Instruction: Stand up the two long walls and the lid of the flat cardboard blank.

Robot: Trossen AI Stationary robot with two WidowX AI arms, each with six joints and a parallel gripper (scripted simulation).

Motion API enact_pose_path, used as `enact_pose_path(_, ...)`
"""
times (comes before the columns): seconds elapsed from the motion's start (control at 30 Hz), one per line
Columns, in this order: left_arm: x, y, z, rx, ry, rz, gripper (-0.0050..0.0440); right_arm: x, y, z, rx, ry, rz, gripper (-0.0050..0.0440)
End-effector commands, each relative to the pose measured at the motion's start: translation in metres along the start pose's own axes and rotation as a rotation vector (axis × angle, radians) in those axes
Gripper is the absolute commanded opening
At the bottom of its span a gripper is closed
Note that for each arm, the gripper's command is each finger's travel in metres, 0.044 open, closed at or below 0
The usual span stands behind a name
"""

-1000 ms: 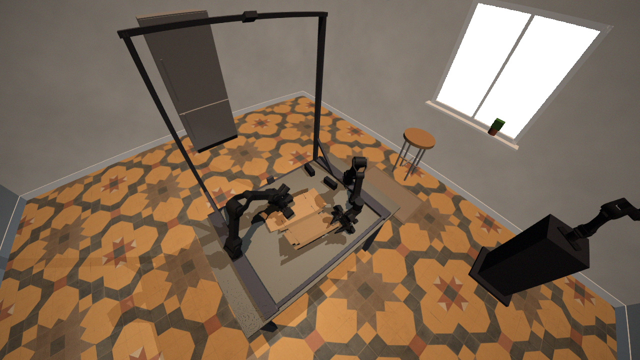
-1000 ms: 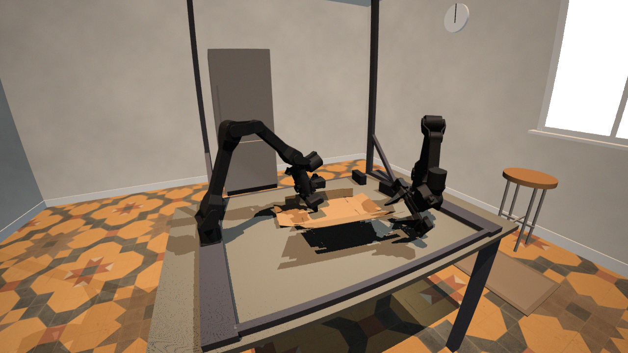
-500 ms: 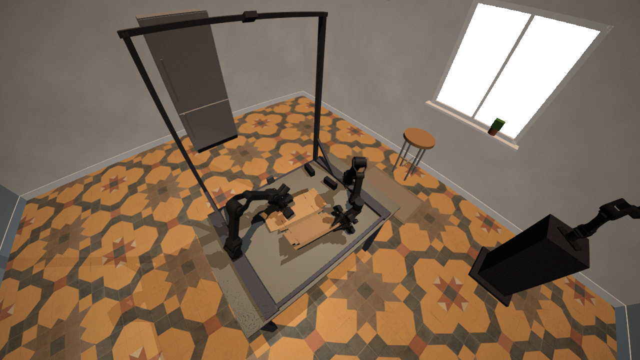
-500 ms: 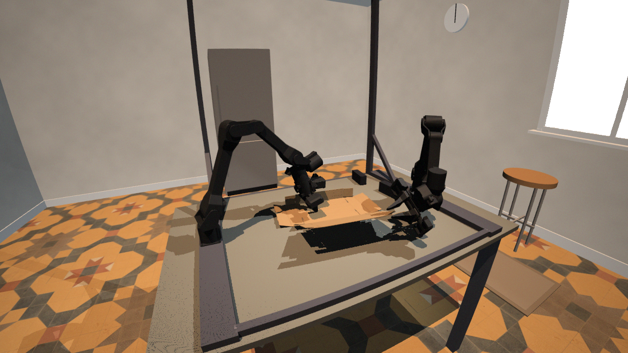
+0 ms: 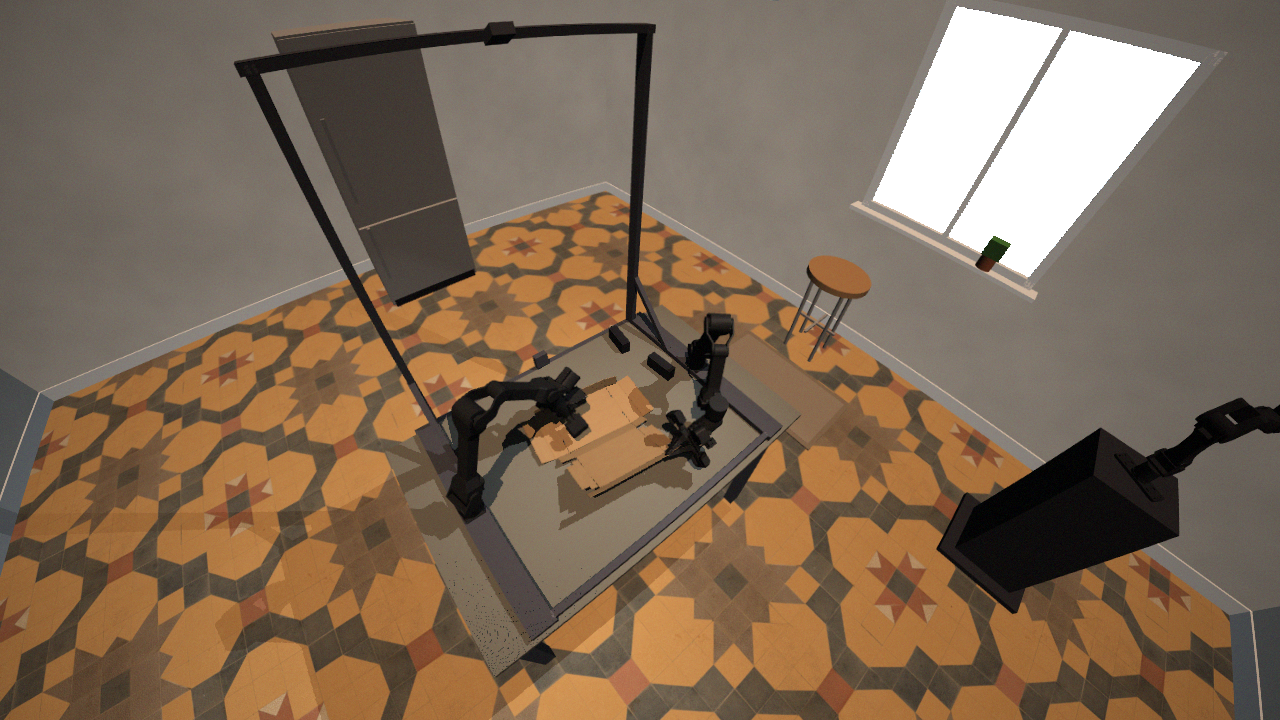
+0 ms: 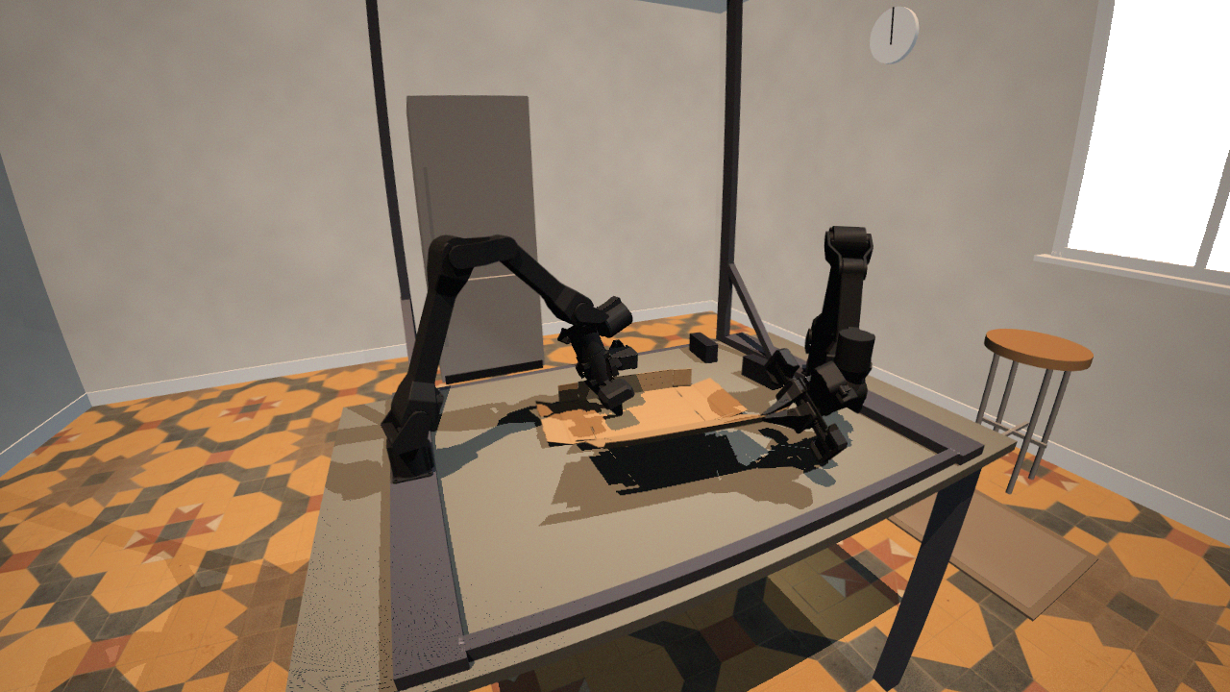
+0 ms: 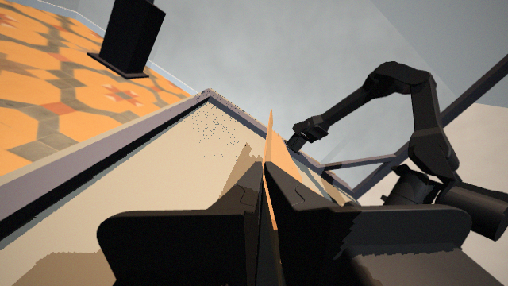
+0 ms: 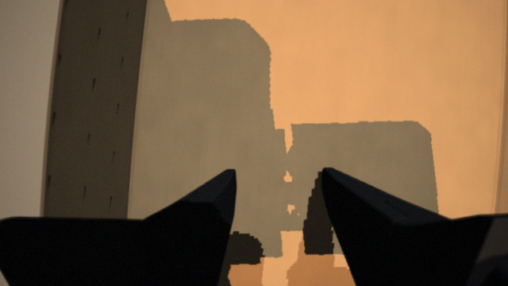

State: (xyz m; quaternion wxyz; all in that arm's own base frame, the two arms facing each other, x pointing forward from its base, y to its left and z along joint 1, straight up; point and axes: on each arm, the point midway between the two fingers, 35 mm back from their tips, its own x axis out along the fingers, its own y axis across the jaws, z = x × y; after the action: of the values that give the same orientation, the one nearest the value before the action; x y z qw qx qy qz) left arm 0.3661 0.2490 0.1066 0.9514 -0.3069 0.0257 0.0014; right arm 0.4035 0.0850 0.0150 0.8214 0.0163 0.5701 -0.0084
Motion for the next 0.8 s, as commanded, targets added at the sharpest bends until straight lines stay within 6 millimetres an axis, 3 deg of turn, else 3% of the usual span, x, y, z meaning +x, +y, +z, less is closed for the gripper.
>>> enact_pose_path(0.0,0.000,-0.002,0.008,0.019,-0.018,0.004,0.0000,0.027,-0.006,-0.034,-0.001,0.116,-0.018,0.0198)
enact_pose_path(0.77,-0.001,-0.021,0.022,0.016,-0.018,0.007,0.0000,0.027,-0.006,-0.034,-0.001,0.113,-0.017,0.0198)
